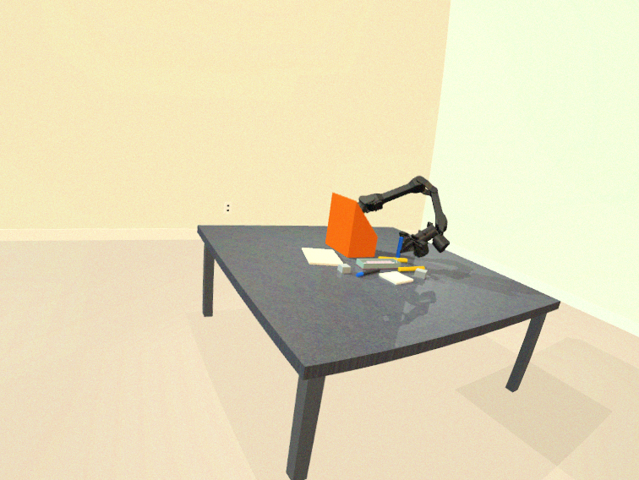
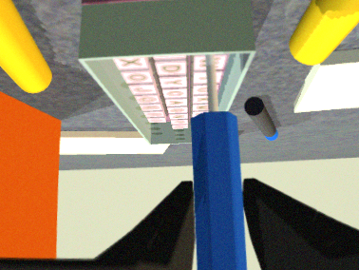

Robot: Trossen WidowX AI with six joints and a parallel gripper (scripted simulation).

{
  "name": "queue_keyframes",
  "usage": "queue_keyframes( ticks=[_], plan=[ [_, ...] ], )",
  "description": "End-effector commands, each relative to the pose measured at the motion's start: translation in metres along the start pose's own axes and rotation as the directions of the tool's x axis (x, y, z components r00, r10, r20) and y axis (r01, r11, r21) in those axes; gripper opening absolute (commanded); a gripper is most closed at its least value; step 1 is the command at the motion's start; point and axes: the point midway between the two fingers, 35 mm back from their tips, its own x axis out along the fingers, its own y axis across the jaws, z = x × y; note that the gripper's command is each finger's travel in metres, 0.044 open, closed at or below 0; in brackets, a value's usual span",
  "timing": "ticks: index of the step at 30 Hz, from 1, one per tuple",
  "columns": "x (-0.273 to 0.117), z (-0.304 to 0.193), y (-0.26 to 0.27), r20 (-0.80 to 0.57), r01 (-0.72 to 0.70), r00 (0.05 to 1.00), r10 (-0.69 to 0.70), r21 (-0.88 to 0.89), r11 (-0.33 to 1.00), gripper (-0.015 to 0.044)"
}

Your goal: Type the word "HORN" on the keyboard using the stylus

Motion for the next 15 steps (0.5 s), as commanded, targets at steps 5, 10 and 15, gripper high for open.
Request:
queue_keyframes(
  ticks=[5, 10, 15],
  plan=[
    [0.0012, 0.0039, -0.0004, 0.005, 0.0, 1.0, 0.0, 0.006, 1.0, 0.0081],
    [0.0022, 0.0056, -0.0004, 0.005, 0.0, 1.0, 0.0, 0.006, 1.0, 0.0081],
    [0.0028, 0.0068, -0.0004, 0.005, 0.0, 1.0, 0.0, 0.006, 1.0, 0.0081]
  ],
)
